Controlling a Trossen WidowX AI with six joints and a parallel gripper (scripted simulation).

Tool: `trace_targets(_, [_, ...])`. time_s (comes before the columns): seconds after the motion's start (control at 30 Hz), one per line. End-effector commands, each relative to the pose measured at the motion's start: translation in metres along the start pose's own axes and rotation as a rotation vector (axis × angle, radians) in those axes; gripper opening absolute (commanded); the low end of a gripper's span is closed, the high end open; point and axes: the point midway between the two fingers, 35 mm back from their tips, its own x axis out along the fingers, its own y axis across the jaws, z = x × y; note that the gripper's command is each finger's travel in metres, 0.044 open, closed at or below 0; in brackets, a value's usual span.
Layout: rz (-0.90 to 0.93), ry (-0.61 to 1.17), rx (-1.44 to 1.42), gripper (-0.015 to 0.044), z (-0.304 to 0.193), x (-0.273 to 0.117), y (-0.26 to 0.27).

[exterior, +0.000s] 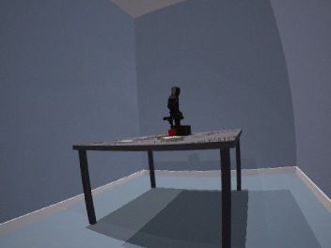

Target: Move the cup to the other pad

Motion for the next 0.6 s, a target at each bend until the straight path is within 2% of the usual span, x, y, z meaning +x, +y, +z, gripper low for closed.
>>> trace_targets(0.0, [0.0, 0.001, 0.0, 0.0233, 0.0, 0.001, 0.0])
trace_targets(0.27, [0.0, 0.0, 0.0, 0.044, 0.001, -0.007, 0.0])
trace_targets(0.57, [0.001, -0.003, -0.002, 0.044, 0.0, -0.051, 0.0])
